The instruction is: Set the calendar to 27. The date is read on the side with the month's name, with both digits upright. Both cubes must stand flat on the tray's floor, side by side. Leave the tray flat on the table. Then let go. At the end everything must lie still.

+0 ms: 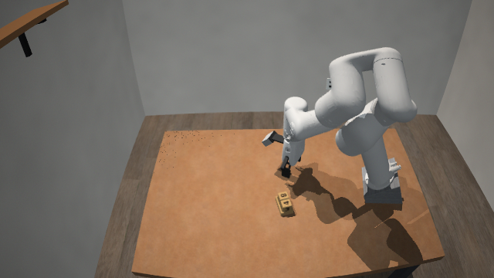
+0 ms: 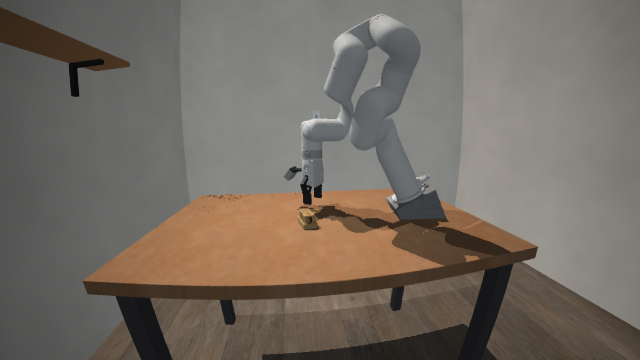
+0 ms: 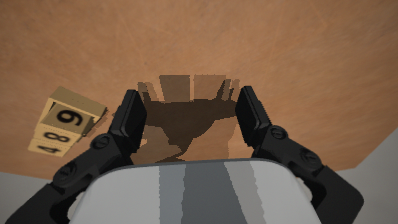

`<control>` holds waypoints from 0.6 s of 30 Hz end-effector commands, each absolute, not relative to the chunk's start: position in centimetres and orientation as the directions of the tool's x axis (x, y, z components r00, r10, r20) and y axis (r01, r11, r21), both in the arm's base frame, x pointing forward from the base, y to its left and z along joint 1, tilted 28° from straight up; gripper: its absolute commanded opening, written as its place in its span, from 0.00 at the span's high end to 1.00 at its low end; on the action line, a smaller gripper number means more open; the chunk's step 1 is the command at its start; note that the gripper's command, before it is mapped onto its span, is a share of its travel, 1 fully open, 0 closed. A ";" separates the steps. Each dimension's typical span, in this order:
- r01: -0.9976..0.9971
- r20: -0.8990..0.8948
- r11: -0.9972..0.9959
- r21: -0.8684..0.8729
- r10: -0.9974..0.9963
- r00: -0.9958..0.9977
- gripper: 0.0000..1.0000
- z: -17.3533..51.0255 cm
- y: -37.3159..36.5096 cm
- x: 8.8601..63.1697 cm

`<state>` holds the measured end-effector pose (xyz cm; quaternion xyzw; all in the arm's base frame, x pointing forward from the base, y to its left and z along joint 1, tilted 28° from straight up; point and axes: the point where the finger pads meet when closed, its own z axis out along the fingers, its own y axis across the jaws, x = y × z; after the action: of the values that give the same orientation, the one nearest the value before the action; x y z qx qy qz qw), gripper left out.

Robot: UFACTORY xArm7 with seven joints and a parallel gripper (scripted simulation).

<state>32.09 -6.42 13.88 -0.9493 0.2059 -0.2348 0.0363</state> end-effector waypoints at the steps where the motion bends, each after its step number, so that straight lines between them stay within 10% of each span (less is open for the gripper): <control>1: -0.374 0.433 -0.913 -0.166 -0.408 0.804 0.00 14.0 -6.4 32.1; 18: -0.374 0.433 -0.913 -0.166 -0.408 0.804 0.00 14.7 -6.4 31.8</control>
<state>32.00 -6.41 14.03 -0.9493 0.2060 -0.2346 0.0364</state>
